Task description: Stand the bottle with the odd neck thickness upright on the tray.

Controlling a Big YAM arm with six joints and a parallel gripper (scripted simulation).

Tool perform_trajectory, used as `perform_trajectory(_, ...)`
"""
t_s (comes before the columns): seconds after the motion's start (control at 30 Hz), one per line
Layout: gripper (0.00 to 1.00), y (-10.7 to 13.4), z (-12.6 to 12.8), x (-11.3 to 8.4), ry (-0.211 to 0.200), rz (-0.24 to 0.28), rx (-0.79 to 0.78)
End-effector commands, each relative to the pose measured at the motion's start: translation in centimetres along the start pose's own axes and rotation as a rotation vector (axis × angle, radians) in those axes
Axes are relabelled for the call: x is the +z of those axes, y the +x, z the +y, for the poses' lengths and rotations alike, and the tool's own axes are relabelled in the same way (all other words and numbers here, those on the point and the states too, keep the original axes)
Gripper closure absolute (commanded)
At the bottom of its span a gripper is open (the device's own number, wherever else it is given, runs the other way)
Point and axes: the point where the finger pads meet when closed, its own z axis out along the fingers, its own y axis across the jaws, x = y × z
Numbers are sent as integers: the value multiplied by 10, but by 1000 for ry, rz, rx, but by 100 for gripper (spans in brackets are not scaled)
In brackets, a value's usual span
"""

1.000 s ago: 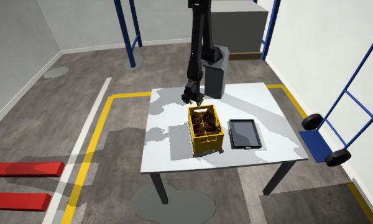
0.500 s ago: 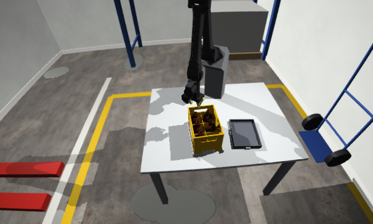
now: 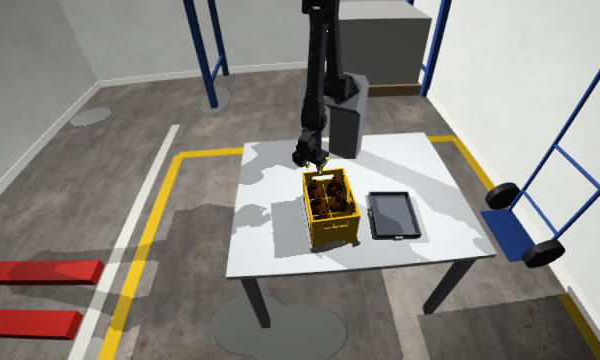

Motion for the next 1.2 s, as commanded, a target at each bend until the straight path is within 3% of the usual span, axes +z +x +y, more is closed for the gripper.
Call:
perform_trajectory(0.0, 39, 0, 0, 6, -2, 2, -9)
perform_trajectory(1.17, 39, -7, -2, 41, 2, -9, -3)
